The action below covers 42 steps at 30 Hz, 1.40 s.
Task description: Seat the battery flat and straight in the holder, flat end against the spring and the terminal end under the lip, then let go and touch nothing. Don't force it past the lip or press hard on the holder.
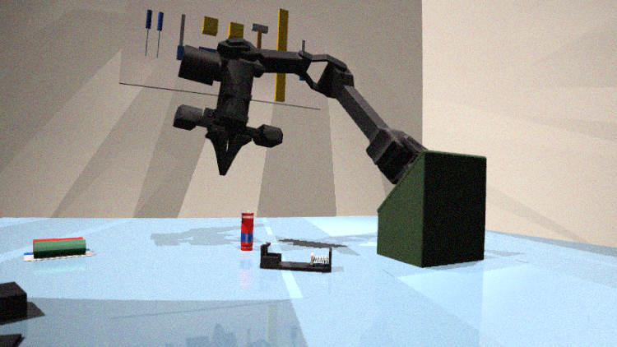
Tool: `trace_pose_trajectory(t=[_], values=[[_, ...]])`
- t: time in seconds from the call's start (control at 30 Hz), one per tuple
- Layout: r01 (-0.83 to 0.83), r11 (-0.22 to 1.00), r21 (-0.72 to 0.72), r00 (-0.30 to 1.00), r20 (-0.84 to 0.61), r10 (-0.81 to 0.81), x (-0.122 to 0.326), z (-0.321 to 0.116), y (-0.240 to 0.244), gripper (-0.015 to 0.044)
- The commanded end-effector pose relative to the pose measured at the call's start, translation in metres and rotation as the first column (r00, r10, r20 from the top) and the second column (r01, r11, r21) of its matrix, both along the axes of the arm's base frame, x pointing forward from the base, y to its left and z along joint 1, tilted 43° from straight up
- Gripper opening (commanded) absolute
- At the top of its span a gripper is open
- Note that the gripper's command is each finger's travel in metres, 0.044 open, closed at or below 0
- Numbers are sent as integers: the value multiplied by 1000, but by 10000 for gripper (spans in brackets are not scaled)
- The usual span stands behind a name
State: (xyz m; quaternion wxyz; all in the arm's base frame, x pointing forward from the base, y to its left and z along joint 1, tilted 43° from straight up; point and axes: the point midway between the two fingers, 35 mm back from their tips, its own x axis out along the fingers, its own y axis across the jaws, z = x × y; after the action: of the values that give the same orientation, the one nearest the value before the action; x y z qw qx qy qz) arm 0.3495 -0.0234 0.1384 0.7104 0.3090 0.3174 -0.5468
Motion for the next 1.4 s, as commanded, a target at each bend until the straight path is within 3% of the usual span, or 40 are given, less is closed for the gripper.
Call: trace_pose_trajectory(t=[0.0, 0.27, 0.57, 1.37], values=[[114, 989, -96, 992, -47, -119, -1, -9, -2, 0], [114, 989, -96, 992, -47, -119, 0, -14, -5, 0], [114, 989, -99, 992, -46, -119, 5, -67, -55, 0], [114, 988, -100, 992, -47, -119, -24, -67, -59, 0]])
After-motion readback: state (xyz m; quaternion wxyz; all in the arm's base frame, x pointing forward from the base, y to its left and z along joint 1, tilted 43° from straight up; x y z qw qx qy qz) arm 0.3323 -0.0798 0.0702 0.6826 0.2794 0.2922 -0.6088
